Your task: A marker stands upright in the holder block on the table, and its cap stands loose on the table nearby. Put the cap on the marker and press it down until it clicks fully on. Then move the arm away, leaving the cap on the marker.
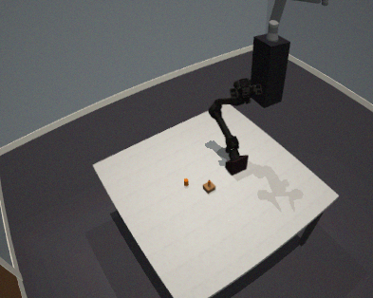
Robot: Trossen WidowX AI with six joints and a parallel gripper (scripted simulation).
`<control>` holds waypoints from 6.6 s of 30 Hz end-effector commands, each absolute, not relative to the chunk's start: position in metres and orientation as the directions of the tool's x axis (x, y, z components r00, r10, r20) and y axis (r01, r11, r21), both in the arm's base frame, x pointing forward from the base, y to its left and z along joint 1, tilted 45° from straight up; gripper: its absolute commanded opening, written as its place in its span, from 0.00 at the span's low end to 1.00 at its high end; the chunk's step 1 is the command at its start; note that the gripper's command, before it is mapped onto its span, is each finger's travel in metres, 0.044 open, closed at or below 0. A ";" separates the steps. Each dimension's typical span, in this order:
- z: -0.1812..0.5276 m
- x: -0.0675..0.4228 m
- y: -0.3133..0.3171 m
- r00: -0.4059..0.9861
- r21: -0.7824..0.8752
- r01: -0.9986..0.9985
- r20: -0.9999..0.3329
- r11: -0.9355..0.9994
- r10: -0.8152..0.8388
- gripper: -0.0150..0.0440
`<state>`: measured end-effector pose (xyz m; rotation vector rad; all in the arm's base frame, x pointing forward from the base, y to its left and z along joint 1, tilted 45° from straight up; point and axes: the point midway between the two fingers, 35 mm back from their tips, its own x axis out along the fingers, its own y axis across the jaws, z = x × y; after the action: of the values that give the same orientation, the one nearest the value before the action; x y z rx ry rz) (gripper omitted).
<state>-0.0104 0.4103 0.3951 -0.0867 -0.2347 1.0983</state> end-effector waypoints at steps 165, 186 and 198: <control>0.011 0.299 0.045 -0.009 -0.182 -0.961 -0.728 0.206 -0.686 0.25; -0.002 0.253 0.073 -0.015 -0.185 -0.960 -0.715 0.209 -0.699 0.25; -0.012 0.254 0.064 -0.014 -0.185 -0.960 -0.715 0.209 -0.699 0.25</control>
<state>0.2551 0.0699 -0.0075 -1.5486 1.7651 0.4660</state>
